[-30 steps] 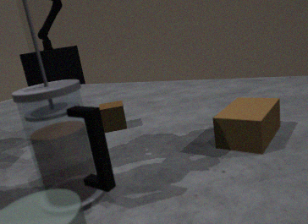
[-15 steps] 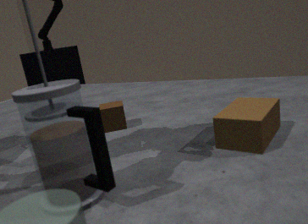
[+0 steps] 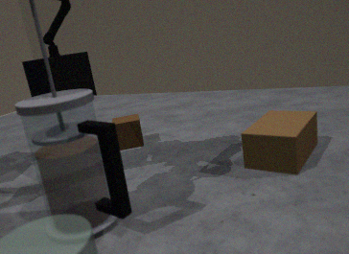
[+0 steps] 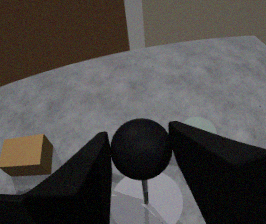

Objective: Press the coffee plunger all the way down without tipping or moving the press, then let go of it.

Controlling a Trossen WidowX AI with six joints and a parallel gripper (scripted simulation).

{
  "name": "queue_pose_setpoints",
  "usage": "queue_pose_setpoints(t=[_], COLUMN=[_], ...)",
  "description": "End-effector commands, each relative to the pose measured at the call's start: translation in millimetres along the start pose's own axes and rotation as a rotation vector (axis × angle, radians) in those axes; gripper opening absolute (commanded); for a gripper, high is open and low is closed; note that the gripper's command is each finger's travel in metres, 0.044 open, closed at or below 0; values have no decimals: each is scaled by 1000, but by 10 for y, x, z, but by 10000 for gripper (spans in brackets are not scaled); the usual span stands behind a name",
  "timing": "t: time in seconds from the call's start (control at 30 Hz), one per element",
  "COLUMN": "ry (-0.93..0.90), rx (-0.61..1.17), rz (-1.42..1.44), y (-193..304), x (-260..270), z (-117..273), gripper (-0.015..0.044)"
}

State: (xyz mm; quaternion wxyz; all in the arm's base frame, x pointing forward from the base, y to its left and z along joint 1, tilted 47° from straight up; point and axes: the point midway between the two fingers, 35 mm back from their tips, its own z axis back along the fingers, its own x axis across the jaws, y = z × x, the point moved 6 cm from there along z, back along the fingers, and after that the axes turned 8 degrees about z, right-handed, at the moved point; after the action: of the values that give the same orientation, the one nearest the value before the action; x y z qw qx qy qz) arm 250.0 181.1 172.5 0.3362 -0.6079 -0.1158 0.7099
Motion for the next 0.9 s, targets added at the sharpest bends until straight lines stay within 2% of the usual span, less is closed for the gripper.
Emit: queue_pose_setpoints(t=[0.0, 0.87], ry=[-5, -4], rx=[35, 33], rz=[30, 30], y=[174, 524], x=[59, 104], z=[-93, -344], gripper=[129, 129])
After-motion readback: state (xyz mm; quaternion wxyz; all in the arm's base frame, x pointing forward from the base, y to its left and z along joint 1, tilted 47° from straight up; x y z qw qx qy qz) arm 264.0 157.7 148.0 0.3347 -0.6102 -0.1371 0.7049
